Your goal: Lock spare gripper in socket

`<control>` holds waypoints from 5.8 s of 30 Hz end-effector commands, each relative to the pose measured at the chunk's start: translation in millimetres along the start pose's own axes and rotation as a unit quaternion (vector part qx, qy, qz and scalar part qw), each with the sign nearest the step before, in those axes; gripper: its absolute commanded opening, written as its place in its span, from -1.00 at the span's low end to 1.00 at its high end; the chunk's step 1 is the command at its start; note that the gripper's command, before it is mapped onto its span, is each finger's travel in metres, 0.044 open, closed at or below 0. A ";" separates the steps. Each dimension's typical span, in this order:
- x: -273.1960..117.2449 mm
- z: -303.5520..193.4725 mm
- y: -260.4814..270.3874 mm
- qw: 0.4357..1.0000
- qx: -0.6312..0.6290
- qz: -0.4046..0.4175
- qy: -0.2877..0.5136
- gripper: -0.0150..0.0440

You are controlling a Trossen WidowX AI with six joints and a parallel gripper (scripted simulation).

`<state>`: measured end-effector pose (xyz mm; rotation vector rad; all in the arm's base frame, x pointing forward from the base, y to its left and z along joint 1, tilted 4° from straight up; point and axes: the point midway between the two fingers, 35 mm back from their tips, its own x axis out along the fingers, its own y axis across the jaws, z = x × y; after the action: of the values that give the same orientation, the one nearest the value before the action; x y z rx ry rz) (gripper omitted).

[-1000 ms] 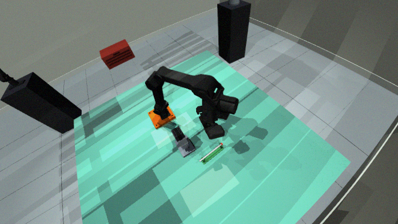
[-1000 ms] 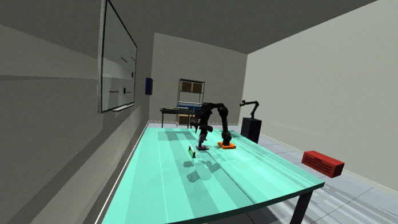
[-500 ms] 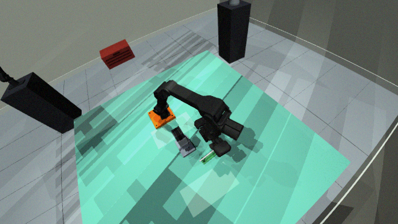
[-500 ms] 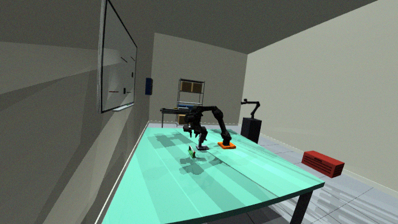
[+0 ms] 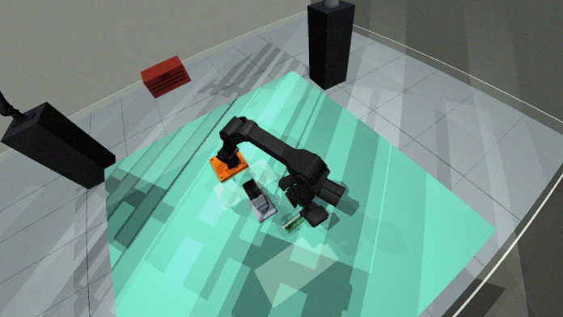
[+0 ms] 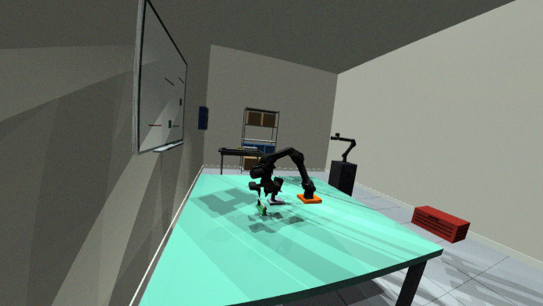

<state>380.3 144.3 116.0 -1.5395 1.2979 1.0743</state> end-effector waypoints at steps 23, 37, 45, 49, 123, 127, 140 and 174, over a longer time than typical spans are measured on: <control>49.8 13.9 0.0 1.000 -0.009 -0.001 0.008 0.12; 71.4 19.2 0.9 1.000 -0.009 -0.001 0.008 0.12; 72.4 19.5 1.0 1.000 -0.009 -0.001 0.008 -0.15; 72.4 19.5 1.0 1.000 -0.009 -0.001 0.008 -0.49; -6.9 16.5 56.6 1.000 0.010 0.010 0.005 -0.49; -9.7 18.0 69.0 1.000 0.013 0.012 0.004 -0.49; -15.2 20.2 107.3 1.000 0.021 0.021 0.003 -0.49; 34.5 23.8 109.3 0.999 0.023 0.026 0.002 -0.49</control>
<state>274.5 147.1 66.3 -1.4834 1.3657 1.0637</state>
